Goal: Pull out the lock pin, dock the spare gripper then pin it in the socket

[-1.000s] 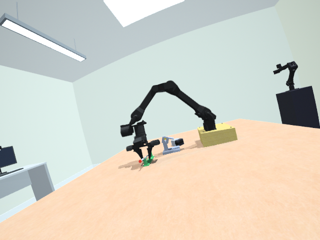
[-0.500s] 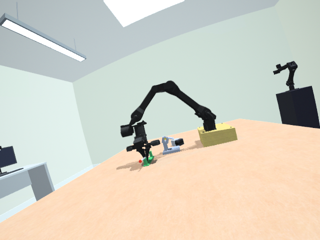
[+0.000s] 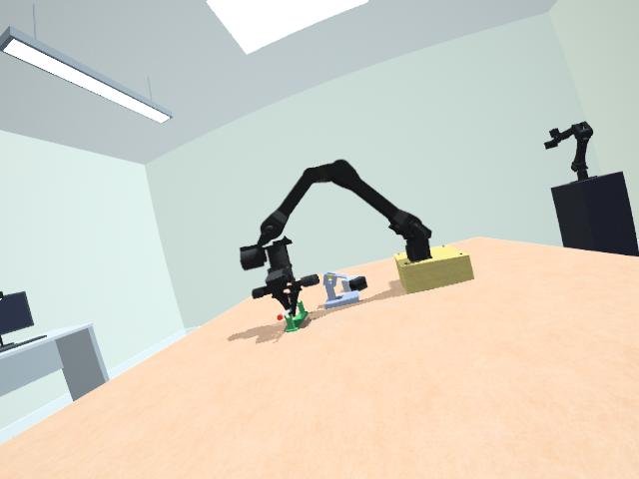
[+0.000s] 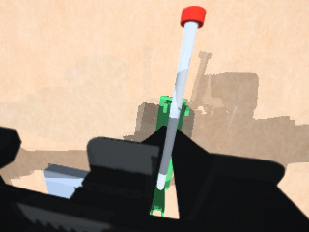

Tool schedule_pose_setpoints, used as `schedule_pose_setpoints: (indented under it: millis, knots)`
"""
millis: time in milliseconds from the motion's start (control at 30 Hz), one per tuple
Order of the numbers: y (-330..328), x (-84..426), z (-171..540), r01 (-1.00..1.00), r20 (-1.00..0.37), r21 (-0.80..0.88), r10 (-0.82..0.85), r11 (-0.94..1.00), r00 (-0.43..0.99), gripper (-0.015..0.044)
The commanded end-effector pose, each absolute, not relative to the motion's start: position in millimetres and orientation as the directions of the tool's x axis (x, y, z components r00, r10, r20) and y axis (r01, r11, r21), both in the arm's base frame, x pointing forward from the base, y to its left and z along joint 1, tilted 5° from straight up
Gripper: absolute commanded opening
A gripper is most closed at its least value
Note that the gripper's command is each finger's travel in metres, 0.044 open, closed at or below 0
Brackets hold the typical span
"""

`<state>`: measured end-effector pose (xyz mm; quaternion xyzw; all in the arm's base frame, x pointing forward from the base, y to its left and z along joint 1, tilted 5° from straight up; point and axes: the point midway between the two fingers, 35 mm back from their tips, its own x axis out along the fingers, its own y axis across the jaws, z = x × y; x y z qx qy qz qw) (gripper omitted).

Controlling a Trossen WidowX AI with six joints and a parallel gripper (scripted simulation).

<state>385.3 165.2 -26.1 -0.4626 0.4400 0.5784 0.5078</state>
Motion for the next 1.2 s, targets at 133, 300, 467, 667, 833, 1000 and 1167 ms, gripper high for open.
schedule_pose_setpoints:
  millis: [133, 300, 467, 667, 833, 1000, 1167]
  knots:
    - [164, 386, -11, -0.995, -0.982, 0.040, 0.180, -0.096, -0.057, 0.0000]
    - [164, 385, -13, -0.995, -0.982, 0.044, 0.179, -0.095, -0.061, 0.0000]
    - [164, 385, -13, -0.995, -0.982, 0.044, 0.179, -0.095, -0.061, 0.0000]
    - [150, 388, -9, -0.995, -0.982, 0.044, 0.177, -0.094, -0.060, 0.0000]
    - [134, 391, -6, -0.995, -0.983, 0.043, 0.176, -0.094, -0.060, 0.0000]
    - [118, 393, -2, -0.995, -0.983, 0.043, 0.175, -0.094, -0.059, 0.0000]
    - [105, 394, 0, -0.995, -0.983, 0.043, 0.174, -0.094, -0.059, 0.0000]
